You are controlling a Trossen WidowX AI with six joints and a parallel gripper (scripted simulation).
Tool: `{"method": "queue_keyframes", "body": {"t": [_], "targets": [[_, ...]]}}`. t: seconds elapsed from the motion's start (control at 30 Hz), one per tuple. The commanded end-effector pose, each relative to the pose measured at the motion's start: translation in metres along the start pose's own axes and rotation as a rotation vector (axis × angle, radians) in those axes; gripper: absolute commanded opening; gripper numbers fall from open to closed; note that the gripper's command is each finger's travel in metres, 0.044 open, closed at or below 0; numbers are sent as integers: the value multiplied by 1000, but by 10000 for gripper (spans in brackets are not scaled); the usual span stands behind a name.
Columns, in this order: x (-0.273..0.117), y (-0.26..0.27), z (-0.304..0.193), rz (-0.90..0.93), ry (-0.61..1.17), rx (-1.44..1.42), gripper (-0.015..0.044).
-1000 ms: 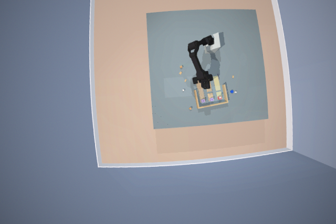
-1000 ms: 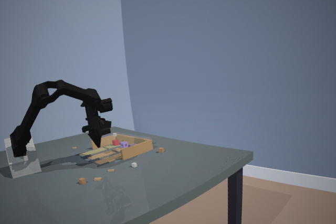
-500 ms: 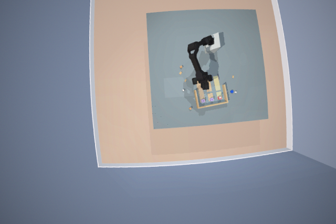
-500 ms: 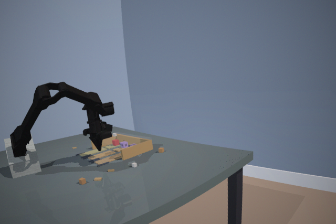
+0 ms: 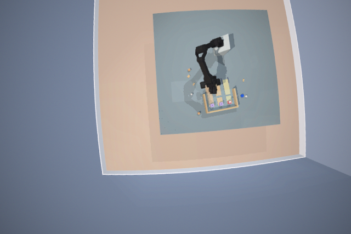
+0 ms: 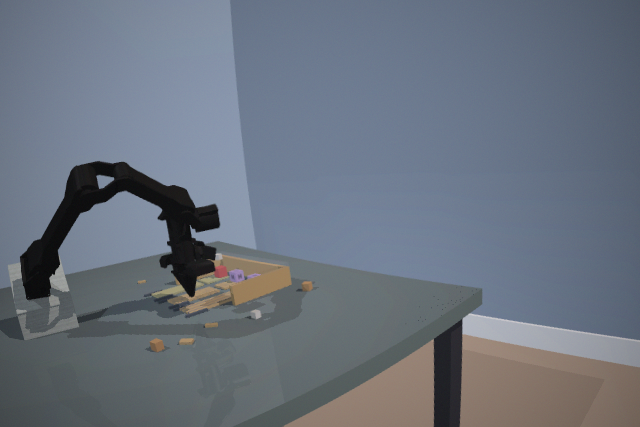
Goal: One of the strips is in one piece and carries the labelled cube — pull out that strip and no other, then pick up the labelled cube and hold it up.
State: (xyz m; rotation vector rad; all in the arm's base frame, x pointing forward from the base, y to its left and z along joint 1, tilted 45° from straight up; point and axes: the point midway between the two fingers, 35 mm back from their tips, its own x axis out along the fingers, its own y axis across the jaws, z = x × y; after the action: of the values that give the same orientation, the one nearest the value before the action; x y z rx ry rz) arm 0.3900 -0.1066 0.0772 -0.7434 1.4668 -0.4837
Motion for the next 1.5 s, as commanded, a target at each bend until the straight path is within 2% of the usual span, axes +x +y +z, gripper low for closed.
{"method": "queue_keyframes", "body": {"t": [0.0, 0.47, 1.47], "targets": [[7, 1, -1, 3, 4, -5, 0], [28, -1, -4, 0, 4, -5, 0], [30, -1, -4, 0, 4, -5, 0]]}}
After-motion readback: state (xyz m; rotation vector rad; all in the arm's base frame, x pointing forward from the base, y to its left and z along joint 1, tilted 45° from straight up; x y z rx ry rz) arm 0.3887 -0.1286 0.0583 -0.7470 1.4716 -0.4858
